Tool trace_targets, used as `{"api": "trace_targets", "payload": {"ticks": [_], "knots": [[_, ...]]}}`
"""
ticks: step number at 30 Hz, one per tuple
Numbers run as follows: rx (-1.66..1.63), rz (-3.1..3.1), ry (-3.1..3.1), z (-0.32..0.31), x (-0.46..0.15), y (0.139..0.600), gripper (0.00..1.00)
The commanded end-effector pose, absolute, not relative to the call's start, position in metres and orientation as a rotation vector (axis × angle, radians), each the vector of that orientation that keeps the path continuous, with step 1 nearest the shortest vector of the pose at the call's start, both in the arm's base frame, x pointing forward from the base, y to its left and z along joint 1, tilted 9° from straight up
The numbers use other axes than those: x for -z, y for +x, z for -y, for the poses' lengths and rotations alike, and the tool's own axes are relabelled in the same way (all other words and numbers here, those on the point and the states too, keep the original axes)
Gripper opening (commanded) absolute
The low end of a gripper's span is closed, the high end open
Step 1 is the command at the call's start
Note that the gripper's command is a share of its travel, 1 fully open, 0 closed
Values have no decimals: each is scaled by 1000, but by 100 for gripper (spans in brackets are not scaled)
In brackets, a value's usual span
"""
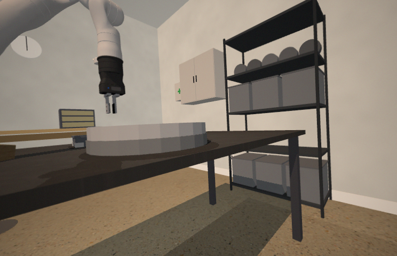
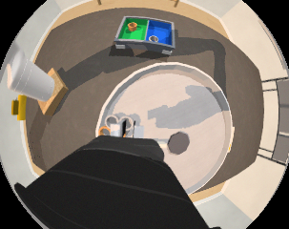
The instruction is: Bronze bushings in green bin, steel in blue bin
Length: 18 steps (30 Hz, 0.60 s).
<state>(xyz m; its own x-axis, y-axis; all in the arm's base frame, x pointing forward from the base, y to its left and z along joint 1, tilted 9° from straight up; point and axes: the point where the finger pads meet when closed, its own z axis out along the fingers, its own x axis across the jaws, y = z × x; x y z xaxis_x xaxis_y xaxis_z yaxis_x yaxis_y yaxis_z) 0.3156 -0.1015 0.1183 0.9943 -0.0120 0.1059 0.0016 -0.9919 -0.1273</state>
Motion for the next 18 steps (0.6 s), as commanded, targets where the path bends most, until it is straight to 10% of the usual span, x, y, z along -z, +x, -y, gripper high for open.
{"api": "trace_targets", "payload": {"ticks": [1, 18], "knots": [[163, -8, -3010, 101, -116, 316, 40], [161, -11, -3011, 99, -89, 319, 40]]}}
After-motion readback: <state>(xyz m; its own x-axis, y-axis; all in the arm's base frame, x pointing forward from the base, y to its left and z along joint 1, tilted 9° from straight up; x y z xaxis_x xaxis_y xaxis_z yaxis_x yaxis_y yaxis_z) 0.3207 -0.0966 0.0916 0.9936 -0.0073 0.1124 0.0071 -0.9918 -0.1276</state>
